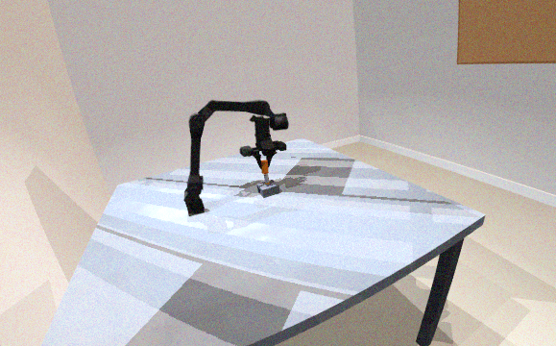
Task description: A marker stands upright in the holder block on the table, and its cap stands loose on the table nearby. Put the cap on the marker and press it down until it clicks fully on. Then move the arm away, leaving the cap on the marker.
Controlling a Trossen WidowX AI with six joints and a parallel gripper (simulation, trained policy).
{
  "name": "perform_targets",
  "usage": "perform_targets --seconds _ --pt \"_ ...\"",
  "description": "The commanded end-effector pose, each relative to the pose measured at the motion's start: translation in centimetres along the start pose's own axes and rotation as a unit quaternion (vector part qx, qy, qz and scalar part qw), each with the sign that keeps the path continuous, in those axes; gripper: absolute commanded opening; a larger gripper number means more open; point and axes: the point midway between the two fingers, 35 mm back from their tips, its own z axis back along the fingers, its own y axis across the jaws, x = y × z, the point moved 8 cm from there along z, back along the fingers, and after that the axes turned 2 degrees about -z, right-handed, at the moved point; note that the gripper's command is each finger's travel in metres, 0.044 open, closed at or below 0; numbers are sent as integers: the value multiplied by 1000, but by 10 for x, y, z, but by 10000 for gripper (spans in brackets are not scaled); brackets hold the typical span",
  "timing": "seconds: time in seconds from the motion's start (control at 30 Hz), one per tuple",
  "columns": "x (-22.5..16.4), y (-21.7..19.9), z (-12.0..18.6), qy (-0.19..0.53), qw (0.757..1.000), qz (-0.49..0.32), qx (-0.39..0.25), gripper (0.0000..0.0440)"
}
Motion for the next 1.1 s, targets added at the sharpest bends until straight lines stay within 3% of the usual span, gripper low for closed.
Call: perform_targets --seconds 0.0,0.57,1.07 --pt "1 1 -12 5 1000 2 -13 12" --pt "4 3 -56 16 999 30 -37 0" --pt "4 3 -60 16 999 35 -37 5"
